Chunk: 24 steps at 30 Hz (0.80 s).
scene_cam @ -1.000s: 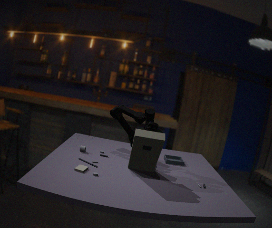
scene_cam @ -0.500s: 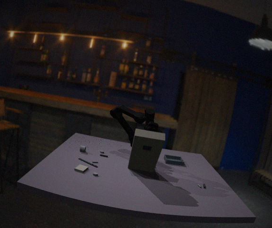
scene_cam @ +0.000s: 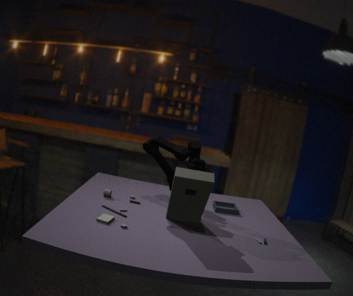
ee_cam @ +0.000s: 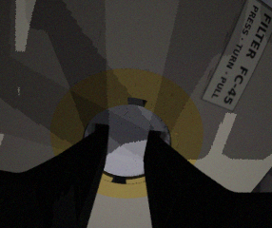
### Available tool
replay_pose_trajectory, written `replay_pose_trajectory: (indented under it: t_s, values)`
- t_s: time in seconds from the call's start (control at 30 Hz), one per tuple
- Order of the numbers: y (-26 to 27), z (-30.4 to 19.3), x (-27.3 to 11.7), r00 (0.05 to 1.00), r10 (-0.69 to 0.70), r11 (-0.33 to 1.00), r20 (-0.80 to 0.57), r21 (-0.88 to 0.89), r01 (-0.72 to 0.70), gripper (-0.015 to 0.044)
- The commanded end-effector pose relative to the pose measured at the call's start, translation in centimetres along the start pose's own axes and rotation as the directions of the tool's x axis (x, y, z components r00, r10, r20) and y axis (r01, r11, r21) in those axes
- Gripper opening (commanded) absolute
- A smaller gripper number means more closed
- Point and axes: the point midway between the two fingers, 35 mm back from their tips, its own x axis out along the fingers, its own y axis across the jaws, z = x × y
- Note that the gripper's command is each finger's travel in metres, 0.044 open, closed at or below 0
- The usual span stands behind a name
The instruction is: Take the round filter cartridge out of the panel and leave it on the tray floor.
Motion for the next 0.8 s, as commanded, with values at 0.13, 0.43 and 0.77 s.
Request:
replay_pose_trajectory:
  t_s: [0.13, 0.43, 0.77]
  values:
    - [0.03, 0.05, 0.62, 1.0, 0.003, 0.974, 0.011, 0.226, -0.005, 0.0]
    - [0.05, 0.05, 0.76, 1.0, 0.004, 0.858, 0.012, 0.513, -0.009, 0.0]
    - [0.05, 0.05, 0.81, 1.0, 0.004, 0.631, 0.012, 0.776, -0.012, 0.0]
